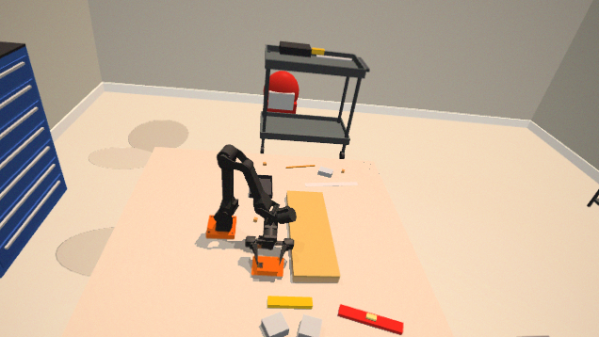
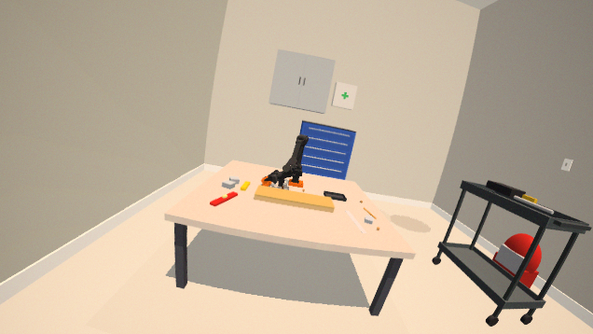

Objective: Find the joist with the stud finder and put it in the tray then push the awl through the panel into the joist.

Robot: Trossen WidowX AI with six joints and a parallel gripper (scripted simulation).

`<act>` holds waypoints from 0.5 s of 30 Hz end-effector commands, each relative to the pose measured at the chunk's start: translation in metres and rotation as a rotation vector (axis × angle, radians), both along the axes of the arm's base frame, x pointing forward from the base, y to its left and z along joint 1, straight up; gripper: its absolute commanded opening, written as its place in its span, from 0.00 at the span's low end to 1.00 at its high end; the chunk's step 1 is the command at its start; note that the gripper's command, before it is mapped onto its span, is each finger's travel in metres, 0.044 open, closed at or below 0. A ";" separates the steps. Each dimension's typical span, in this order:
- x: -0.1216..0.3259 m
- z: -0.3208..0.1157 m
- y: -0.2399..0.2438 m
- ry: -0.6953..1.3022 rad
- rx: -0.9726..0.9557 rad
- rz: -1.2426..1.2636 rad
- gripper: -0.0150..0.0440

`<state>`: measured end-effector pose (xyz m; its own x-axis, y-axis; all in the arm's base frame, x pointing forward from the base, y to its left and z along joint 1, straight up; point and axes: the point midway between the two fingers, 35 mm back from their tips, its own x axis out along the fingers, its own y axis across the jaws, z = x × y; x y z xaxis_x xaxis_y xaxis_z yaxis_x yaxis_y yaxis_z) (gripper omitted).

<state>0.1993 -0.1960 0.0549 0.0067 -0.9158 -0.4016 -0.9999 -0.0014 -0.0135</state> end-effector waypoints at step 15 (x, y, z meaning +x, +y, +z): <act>0.001 -0.004 0.004 0.004 0.016 0.008 0.90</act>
<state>0.1990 -0.1940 0.0547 0.0047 -0.9160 -0.4011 -0.9999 0.0011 -0.0142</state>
